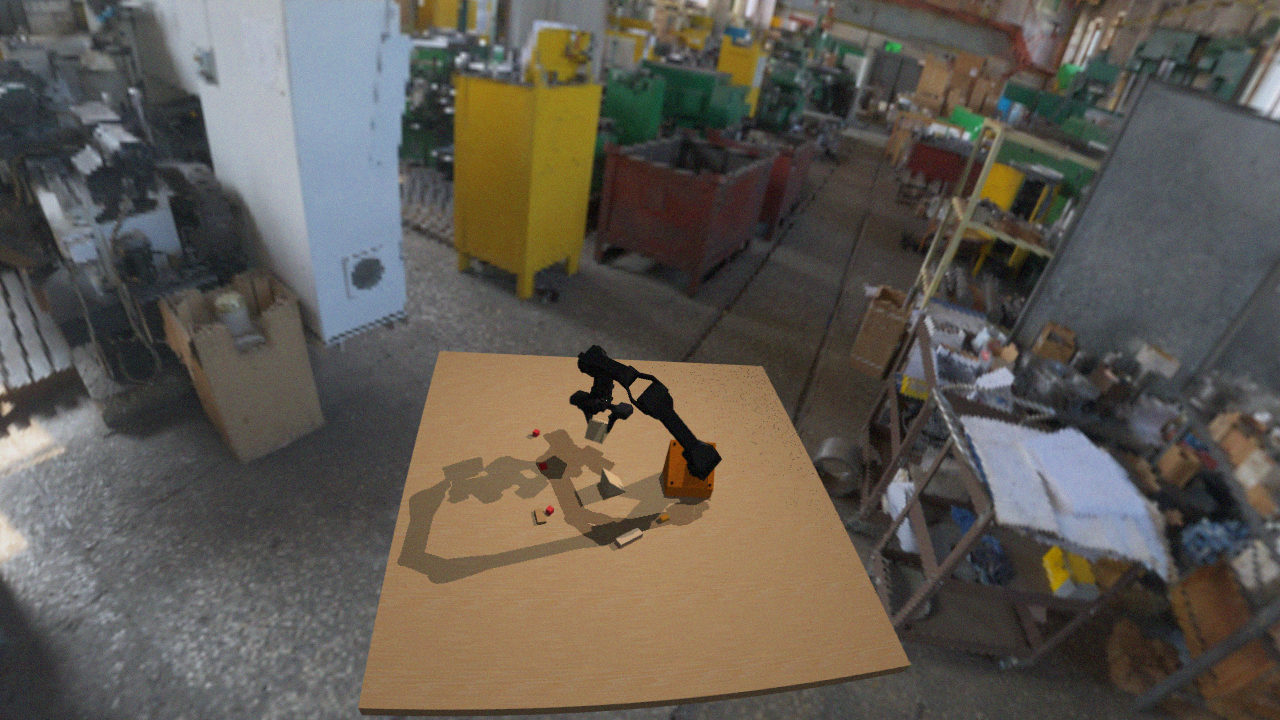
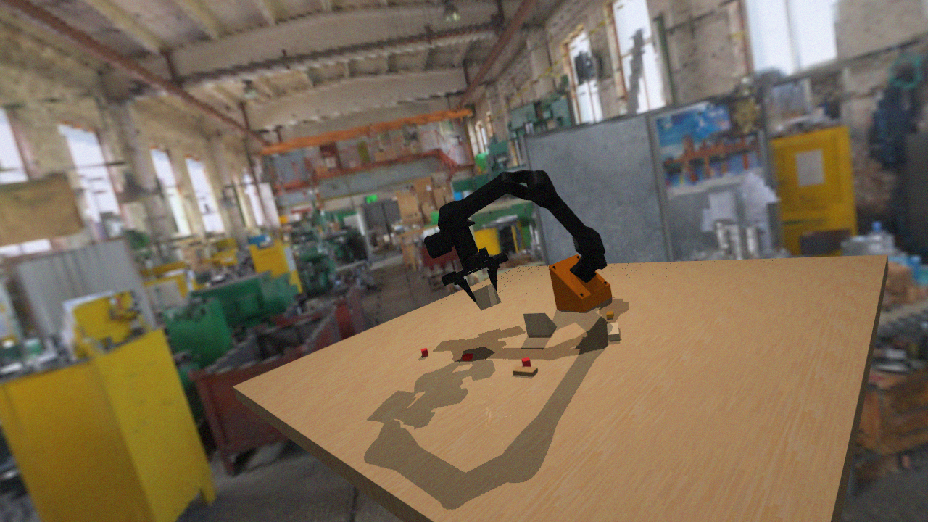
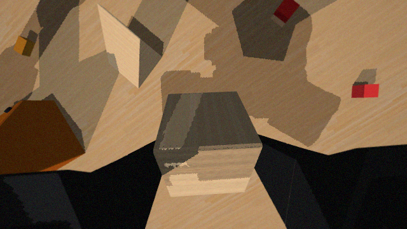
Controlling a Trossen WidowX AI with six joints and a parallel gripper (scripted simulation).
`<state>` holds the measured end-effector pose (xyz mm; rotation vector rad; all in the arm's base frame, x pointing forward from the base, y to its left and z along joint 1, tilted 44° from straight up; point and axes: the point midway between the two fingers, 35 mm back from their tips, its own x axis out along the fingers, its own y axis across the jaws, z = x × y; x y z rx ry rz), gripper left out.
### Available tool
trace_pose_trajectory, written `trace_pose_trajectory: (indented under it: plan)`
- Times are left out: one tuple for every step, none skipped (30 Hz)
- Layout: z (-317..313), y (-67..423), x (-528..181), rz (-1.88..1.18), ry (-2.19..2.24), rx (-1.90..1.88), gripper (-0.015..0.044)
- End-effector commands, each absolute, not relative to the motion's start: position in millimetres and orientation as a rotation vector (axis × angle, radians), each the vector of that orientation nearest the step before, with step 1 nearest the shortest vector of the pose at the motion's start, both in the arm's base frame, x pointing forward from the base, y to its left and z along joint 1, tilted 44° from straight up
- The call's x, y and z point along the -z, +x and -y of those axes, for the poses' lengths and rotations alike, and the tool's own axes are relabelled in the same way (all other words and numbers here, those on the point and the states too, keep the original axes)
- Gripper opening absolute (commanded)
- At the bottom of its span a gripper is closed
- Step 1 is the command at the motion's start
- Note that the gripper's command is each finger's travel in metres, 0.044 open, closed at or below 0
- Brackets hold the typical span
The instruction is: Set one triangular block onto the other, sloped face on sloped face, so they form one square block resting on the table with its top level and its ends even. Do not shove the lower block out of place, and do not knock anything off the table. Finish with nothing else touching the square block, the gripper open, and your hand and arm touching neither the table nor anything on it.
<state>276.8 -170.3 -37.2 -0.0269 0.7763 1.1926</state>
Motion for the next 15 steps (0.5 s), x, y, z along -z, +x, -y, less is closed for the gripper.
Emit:
trace_pose_trajectory:
  plan:
    - [172.5, 277.5, 34.7, -0.846, 0.076, -1.113, 0.0]
    - [172.5, 277.4, 34.7, -0.863, 0.102, -1.096, 0.0]
    - [172.5, 277.4, 34.8, -0.88, 0.129, -1.079, 0.0]
    - [172.5, 277.3, 34.8, -0.897, 0.155, -1.061, 0.0]
    - [172.5, 277.3, 34.9, -0.914, 0.182, -1.044, 0.0]
    - [172.5, 277.2, 35.0, -0.93, 0.209, -1.026, 0.0]
    - [172.5, 277.2, 35.0, -0.946, 0.235, -1.008, 0.0]
    - [172.5, 277.1, 35.1, -0.962, 0.262, -0.99, 0.0]
    - [172.5, 277.1, 35.1, -0.977, 0.289, -0.972, 0.0]
    - [172.5, 277.0, 35.1, -0.993, 0.316, -0.953, 0.0]
    - [172.5, 277.0, 35.2, -1.008, 0.343, -0.935, 0.0]
    - [172.4, 276.9, 35.2, -1.022, 0.369, -0.916, 0.0]
    - [172.4, 276.8, 35.3, -1.037, 0.396, -0.897, 0.0]
    - [172.4, 276.8, 35.3, -1.051, 0.423, -0.878, 0.0]
    - [172.4, 276.7, 35.3, -1.065, 0.45, -0.858, 0.0]
